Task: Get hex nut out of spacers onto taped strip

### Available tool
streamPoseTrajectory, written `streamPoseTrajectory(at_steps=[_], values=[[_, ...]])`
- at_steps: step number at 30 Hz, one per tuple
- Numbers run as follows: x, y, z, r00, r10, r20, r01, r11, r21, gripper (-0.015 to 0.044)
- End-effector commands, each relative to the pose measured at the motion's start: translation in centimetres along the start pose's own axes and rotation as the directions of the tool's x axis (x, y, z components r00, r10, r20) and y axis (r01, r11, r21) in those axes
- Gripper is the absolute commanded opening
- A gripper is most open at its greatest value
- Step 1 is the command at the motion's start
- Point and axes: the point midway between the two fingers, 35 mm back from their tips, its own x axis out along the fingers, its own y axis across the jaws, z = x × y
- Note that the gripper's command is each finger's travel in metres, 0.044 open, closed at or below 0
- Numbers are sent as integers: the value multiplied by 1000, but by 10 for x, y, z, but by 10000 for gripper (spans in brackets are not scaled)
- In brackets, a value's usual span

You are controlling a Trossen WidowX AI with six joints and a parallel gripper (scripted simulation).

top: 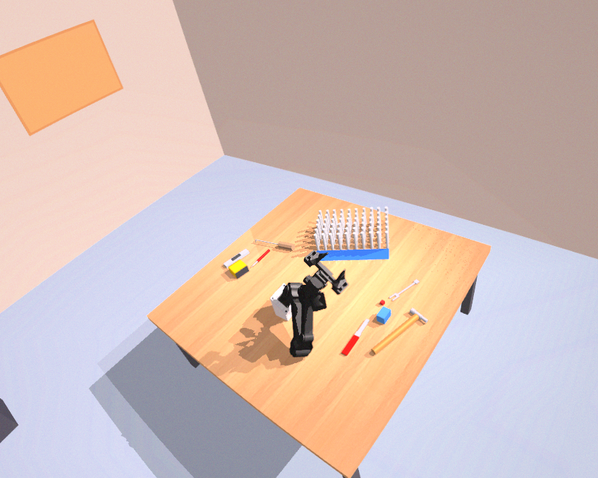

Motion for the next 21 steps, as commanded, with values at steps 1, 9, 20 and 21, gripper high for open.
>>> streamPoseTrajectory(at_steps=[1,9,20,21], values=[[1,2,-2,1000,5,-7,-5,1000,-1,426],[21,59,-90,923,180,-341,-202,979,-30,440],[-19,99,-250,552,240,-798,-338,940,49,440],[-27,99,-264,508,233,-829,-337,940,58,440]])
